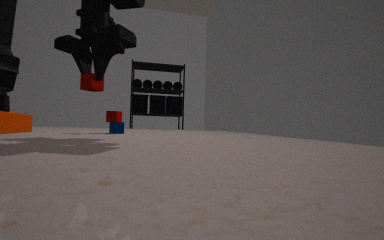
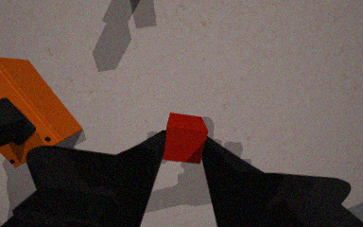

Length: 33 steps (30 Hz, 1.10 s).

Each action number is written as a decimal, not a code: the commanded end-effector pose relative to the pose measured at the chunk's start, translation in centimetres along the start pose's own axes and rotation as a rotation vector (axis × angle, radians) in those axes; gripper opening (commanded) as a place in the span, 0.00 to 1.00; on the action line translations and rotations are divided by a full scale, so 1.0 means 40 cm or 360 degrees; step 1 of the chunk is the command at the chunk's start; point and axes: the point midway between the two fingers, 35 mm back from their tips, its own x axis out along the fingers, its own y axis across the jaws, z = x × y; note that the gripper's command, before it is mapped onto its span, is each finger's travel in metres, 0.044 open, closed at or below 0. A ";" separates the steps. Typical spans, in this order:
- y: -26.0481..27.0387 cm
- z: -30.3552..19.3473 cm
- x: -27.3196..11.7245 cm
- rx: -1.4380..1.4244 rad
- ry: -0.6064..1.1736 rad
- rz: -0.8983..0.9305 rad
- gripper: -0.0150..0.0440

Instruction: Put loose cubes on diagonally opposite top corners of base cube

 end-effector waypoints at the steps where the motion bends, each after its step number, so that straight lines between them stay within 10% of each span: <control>1: 0.004 0.009 -0.009 -0.0012 0.0005 -0.0005 0.43; 33: 0.071 0.250 -0.006 -0.0218 -0.0011 -0.0009 0.43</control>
